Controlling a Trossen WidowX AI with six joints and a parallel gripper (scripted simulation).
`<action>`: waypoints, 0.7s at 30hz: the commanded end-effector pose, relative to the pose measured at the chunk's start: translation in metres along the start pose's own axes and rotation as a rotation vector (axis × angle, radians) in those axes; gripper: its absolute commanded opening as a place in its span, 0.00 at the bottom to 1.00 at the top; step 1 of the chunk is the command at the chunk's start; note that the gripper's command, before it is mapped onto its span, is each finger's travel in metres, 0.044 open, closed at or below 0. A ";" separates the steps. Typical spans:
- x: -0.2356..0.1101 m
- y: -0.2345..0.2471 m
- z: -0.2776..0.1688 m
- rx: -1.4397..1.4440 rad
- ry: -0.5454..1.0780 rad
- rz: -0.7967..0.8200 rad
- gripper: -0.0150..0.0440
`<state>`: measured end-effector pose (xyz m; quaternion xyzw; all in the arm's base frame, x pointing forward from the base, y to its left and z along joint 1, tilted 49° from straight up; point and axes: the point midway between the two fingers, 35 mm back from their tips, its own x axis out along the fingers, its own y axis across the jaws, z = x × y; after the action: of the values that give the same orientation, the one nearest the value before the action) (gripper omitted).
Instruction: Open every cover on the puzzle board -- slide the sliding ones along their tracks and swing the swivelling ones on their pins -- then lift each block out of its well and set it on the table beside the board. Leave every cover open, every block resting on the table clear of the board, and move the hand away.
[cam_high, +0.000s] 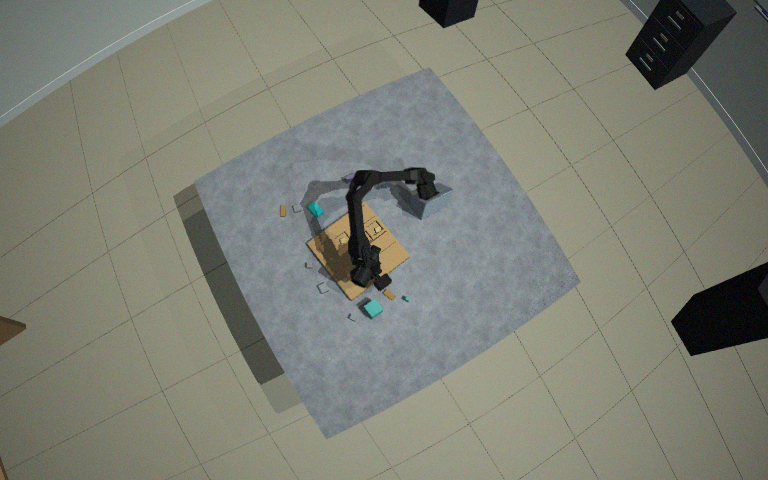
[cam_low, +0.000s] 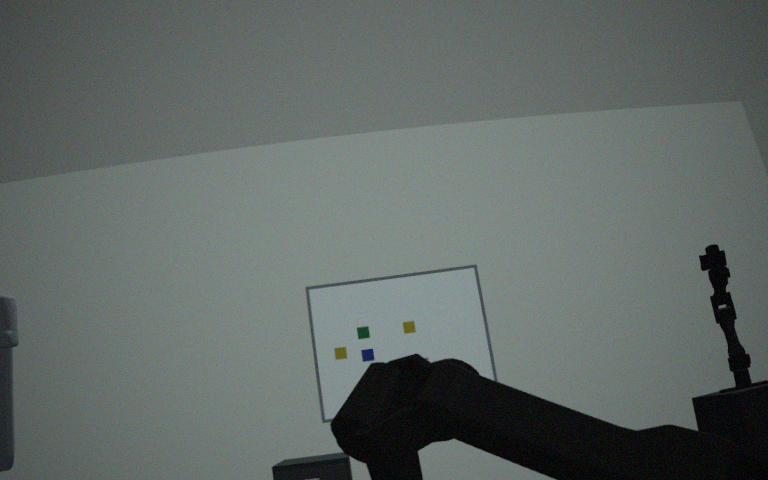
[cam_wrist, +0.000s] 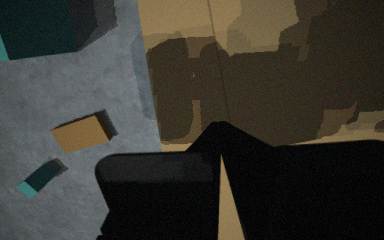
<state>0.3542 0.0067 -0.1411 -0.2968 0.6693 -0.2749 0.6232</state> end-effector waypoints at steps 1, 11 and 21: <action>0.002 -0.007 -0.003 -0.004 0.003 -0.007 0.25; 0.002 -0.016 -0.004 -0.004 0.003 -0.007 0.25; 0.002 -0.029 -0.005 -0.004 0.004 -0.008 0.25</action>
<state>0.3531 -0.0089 -0.1241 -0.2973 0.6689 -0.2754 0.6231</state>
